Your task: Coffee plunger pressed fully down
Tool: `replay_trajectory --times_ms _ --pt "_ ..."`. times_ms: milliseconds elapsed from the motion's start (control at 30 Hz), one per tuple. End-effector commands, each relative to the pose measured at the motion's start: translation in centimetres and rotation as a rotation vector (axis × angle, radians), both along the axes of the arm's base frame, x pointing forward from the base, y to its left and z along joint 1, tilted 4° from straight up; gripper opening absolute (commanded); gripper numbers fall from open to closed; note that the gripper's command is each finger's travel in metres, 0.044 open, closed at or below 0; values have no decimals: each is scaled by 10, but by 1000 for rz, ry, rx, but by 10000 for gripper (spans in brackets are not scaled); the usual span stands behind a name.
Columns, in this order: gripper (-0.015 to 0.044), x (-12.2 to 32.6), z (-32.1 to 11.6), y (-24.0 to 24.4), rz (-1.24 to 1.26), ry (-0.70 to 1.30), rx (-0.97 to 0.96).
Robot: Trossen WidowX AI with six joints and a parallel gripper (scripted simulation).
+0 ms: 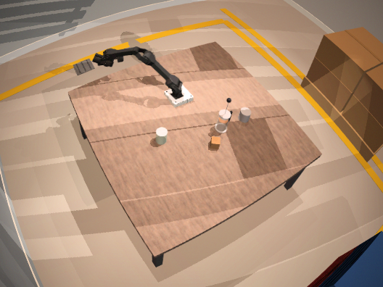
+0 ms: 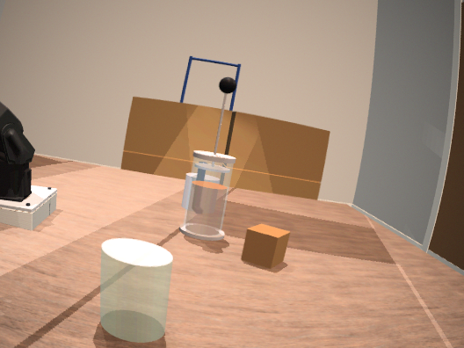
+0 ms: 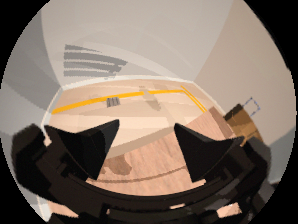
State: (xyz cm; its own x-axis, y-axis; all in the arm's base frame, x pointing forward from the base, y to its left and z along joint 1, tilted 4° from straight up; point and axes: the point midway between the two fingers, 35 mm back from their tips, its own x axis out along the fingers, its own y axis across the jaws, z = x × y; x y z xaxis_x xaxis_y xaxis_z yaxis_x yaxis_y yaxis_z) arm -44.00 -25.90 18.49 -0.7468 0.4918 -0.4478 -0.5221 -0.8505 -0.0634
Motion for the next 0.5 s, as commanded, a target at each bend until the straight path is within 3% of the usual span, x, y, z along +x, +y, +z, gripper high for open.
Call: replay_trajectory --times_ms 0,167,467 --pt "426 1 0 -1 4 -1 0" --pt "440 30 8 -37 121 -22 -11" --pt "440 150 31 -134 539 -98 -20"
